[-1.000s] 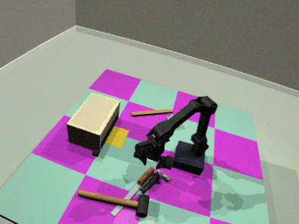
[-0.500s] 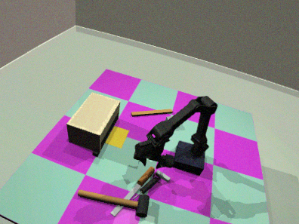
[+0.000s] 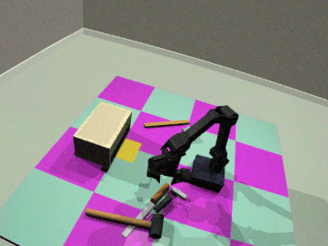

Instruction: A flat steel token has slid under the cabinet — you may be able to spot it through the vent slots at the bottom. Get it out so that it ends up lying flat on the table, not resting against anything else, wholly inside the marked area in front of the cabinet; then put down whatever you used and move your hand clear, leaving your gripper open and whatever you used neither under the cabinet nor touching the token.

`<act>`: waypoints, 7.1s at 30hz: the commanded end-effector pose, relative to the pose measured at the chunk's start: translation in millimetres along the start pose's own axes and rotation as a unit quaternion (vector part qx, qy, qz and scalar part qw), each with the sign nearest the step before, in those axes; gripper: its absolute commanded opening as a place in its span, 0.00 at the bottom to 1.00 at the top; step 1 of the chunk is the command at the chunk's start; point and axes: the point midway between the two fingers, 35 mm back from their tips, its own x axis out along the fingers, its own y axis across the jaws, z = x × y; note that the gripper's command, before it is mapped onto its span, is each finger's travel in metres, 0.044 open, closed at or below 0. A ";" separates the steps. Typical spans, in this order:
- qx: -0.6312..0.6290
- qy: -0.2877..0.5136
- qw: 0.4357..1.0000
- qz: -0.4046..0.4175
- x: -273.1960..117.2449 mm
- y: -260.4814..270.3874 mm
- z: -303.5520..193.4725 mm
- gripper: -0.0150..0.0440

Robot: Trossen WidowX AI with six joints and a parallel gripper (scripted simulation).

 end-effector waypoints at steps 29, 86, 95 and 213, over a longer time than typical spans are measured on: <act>-0.132 0.000 0.991 -0.001 -0.1 -0.1 0.0 0.71; -0.352 0.000 0.936 -0.001 -0.1 0.4 -0.3 0.71; -0.386 0.000 0.923 -0.001 -0.1 0.5 -0.3 0.71; -0.762 0.001 0.647 -0.001 -0.1 1.5 -0.9 0.71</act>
